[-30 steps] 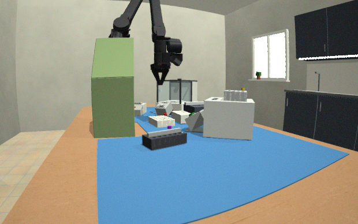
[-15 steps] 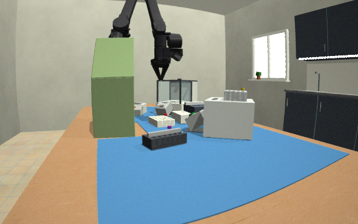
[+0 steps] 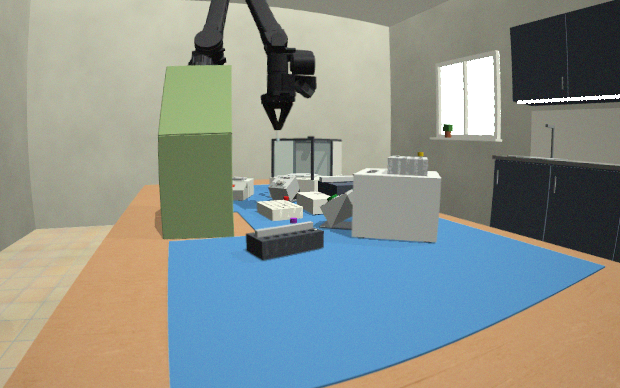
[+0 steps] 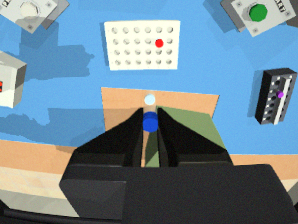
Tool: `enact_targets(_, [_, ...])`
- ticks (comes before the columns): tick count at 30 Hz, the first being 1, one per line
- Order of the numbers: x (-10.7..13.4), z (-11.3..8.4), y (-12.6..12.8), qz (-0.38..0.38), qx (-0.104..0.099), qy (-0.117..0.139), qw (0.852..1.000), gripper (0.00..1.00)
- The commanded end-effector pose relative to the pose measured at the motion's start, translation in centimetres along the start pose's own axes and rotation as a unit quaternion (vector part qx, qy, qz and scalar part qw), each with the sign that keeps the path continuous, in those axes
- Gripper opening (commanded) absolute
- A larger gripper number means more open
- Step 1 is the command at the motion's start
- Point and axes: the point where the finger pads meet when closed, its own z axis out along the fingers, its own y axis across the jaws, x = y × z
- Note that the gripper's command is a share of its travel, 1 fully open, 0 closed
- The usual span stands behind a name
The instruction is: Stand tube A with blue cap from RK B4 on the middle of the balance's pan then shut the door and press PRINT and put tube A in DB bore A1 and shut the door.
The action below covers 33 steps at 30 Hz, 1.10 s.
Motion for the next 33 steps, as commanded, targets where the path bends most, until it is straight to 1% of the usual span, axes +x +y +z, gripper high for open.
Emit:
enact_targets(1, [-1.0, -0.8, -0.4, -0.009, 0.004, -0.008, 1.0, 0.09])
enact_targets(16, [-1.5, -3.5, -0.5, -0.011, 0.006, -0.011, 1.0, 0.09])
enact_targets(19, [-1.3, -3.6, -0.5, -0.01, 0.006, -0.01, 1.0, 0.09])
enact_targets(23, [-1.7, -4.4, -0.6, -0.012, 0.007, -0.013, 1.0, 0.09])
enact_targets(25, [-1.1, -4.3, -0.5, -0.01, 0.005, -0.009, 1.0, 0.09])
enact_targets(26, [-0.7, -3.8, -0.2, -0.008, 0.002, -0.003, 1.0, 0.09])
enact_targets(33, [-0.7, -3.8, -0.2, -0.008, 0.002, -0.003, 1.0, 0.09])
